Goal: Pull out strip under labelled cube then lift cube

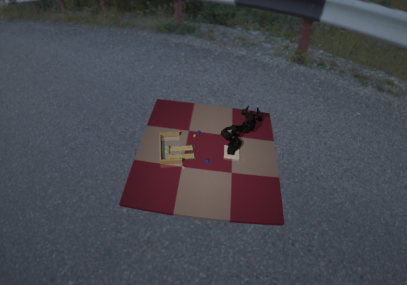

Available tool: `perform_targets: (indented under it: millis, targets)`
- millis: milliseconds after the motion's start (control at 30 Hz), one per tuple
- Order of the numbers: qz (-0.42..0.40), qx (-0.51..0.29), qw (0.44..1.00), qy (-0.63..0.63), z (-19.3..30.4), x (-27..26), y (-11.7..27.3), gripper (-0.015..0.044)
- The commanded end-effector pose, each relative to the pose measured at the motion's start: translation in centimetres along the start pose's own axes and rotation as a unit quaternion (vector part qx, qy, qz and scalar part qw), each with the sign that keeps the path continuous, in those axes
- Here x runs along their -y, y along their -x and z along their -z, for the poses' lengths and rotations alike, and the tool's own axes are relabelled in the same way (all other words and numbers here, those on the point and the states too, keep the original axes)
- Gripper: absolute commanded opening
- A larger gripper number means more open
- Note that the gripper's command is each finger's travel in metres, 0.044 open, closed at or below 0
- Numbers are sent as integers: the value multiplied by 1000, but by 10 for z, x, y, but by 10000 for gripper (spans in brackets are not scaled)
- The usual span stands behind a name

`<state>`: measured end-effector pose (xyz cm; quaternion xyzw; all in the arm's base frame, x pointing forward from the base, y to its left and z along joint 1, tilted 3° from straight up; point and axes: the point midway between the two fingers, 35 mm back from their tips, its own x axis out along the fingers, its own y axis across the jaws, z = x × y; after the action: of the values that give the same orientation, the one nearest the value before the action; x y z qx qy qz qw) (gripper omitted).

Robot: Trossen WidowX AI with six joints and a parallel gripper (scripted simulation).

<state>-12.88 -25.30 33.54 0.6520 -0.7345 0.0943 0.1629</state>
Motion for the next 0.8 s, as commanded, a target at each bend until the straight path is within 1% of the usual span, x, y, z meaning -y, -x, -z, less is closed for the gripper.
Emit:
perform_targets:
  millis: [0, 33, 133, 300, 400, 533, 633, 767]
  targets:
    - [2, 1, 1000, -7, -1, 2, -1, 400]
    - [9, 4, 1000, -29, -2, 6, -4, 400]
    - [48, 27, 987, -152, -11, 36, -18, 400]
    - [107, 91, 926, -351, -23, 96, -34, 400]
    - [133, 142, 869, -455, -29, 136, -36, 400]
    - [154, 221, 776, -570, -34, 190, -31, 400]
    - [158, 285, 697, -639, -36, 231, -20, 400]
    - [163, 368, 600, -691, -34, 284, 7, 400]
